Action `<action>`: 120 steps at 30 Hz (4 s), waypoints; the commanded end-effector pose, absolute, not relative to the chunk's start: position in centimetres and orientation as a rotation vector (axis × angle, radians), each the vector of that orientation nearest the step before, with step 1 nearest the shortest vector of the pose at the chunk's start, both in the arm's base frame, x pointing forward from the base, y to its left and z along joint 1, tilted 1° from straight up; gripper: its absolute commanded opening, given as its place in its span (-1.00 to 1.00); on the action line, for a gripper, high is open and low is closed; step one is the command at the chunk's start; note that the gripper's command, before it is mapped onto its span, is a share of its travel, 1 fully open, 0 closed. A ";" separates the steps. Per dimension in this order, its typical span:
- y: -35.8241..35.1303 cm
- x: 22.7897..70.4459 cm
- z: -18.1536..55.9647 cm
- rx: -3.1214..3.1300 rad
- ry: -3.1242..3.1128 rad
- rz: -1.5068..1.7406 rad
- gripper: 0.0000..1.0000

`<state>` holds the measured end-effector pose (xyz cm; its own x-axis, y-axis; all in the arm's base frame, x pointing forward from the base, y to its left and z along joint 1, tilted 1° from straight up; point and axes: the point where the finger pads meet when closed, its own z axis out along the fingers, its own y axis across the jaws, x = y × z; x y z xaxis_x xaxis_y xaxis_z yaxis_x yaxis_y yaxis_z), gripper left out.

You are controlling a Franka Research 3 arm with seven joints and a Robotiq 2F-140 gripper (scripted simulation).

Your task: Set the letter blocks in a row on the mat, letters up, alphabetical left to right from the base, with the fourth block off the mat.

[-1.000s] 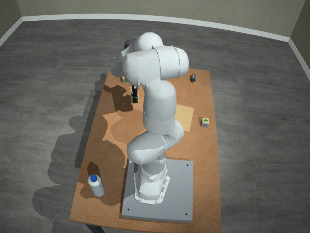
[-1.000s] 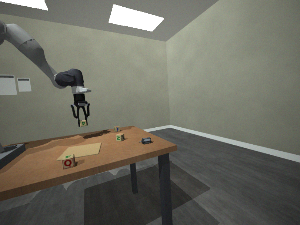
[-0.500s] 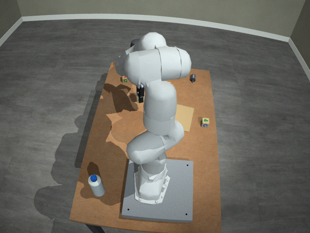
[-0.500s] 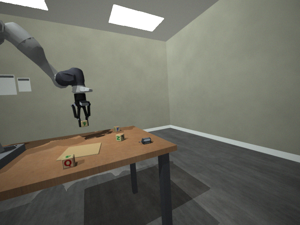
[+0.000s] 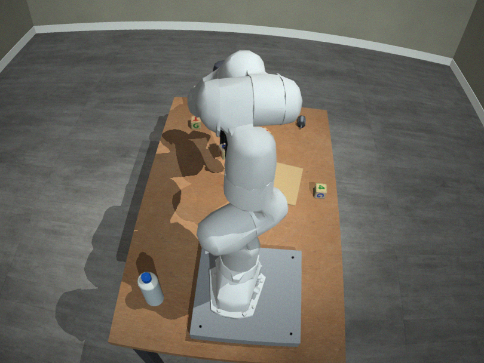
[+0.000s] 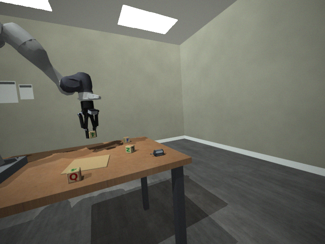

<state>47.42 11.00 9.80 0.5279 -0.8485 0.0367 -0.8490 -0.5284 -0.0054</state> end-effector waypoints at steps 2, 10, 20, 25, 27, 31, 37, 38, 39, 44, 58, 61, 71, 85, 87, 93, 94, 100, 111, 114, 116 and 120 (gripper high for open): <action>10.1 47.7 9.9 2.846 -1.314 0.041 -0.34; 8.9 47.8 9.9 2.883 -1.228 0.040 -0.34; 6.6 48.0 9.9 2.949 -1.055 0.036 -0.34; 5.6 48.1 9.9 2.974 -0.981 0.034 -0.34; 5.6 48.1 9.9 2.974 -0.981 0.034 -0.34; 4.5 48.1 9.9 3.002 -0.892 0.032 -0.34; 3.3 48.1 9.9 3.027 -0.804 0.030 -0.34; 3.1 48.1 9.8 3.030 -0.789 0.029 -0.34; 2.9 48.1 9.8 3.034 -0.774 0.029 -0.34; 2.3 48.1 9.8 3.046 -0.727 0.028 -0.34; -0.7 47.9 9.7 3.095 -0.485 0.020 -0.34; -0.9 47.8 9.7 3.097 -0.469 0.020 -0.34; -2.7 47.6 9.7 3.117 -0.320 0.016 -0.34; -2.7 47.6 9.6 3.117 -0.320 0.015 -0.34; -2.7 47.6 9.4 3.118 -0.320 0.015 -0.34; -2.7 47.6 8.1 3.118 -0.320 0.015 -0.34; -2.7 47.6 8.1 3.118 -0.320 0.015 -0.34; -2.7 47.7 6.1 3.118 -0.320 0.015 -0.34; -2.7 47.7 1.4 3.118 -0.320 0.015 -0.34; -2.7 47.7 0.8 3.118 -0.320 0.015 -0.34; -2.8 47.8 0.4 3.118 -0.320 0.015 -0.34; -2.8 47.8 0.0 3.118 -0.320 0.015 -0.34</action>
<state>47.05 -2.73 0.05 0.9699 -0.2434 -0.0064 -0.2432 -0.9698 0.0192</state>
